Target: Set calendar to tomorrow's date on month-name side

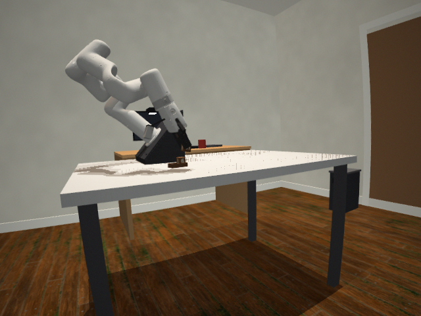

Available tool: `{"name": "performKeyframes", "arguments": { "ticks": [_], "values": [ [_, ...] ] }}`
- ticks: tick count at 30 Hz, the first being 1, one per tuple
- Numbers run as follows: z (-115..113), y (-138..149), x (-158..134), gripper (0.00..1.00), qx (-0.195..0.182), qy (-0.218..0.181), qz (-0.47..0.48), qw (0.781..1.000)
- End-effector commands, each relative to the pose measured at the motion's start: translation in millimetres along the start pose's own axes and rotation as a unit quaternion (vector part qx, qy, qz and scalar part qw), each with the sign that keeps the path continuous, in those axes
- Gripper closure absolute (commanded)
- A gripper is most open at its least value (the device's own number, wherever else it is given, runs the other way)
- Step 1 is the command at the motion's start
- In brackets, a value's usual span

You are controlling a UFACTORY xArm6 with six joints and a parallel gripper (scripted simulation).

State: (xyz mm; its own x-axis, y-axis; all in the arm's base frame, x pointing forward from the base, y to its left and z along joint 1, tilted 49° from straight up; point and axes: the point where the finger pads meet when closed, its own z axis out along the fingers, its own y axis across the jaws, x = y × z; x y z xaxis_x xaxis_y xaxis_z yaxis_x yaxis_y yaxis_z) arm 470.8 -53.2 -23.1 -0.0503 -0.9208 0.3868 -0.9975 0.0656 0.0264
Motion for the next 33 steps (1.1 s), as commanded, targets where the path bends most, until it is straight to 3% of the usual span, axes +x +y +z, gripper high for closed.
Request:
{"name": "performKeyframes", "arguments": {
  "ticks": [1,33],
  "values": [
    [-1.7,-2.1,2.1,0.73,0.002,-0.073,-0.002,0.997],
    [3.9,-2.5,8.2,0.73,0.003,-0.076,-0.001,0.997]
  ]
}}
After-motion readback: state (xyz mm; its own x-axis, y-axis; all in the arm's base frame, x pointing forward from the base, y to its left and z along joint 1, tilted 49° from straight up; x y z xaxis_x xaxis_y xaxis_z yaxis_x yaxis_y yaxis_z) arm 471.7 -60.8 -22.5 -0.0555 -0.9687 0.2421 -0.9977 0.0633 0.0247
